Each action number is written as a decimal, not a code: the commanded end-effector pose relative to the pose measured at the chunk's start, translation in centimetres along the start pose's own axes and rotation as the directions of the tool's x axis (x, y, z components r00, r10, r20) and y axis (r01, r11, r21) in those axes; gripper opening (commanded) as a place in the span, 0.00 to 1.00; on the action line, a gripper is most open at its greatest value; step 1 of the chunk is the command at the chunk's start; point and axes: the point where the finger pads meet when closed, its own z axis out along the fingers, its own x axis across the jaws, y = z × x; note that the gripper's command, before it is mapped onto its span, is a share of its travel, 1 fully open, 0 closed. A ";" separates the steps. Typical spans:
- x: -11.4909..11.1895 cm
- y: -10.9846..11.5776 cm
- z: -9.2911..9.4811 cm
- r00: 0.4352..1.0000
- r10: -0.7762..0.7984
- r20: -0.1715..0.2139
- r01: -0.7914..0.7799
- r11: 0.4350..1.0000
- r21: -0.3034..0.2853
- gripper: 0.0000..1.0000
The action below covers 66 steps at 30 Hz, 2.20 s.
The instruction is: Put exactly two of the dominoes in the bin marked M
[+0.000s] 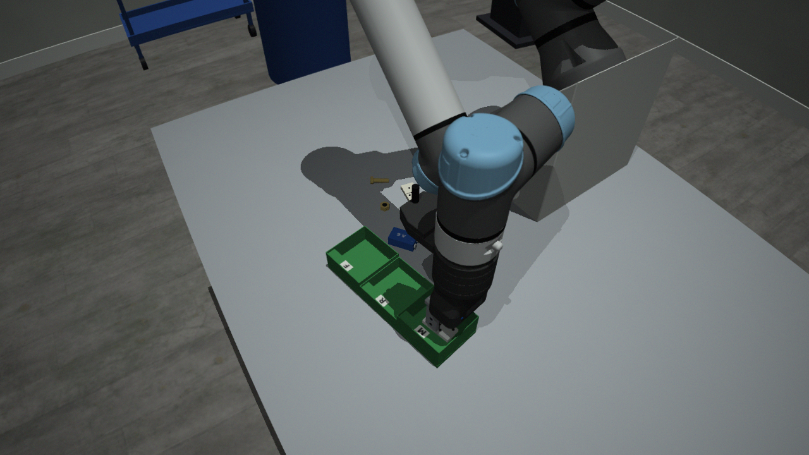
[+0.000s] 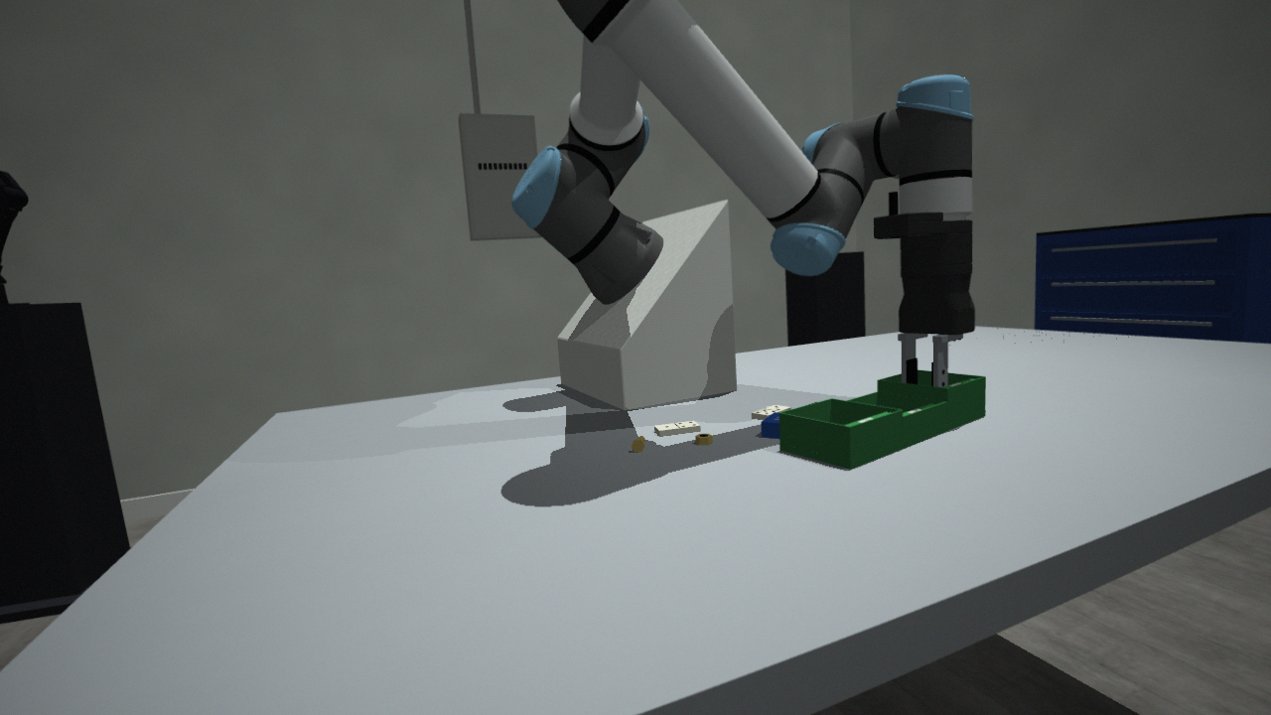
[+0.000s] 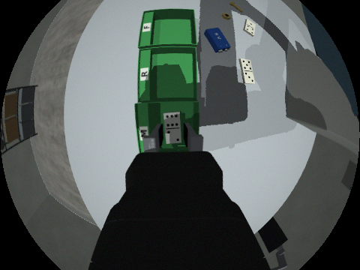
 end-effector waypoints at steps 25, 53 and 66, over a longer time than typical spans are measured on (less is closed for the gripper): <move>0.0 0.0 -3.7 1.000 0.001 0.001 -0.001 1.000 0.000 0.65; 14.6 -11.4 -3.7 0.991 -0.136 0.001 0.136 0.991 0.000 0.79; 14.8 -11.6 -3.7 0.991 -0.136 0.001 0.136 0.991 0.000 0.79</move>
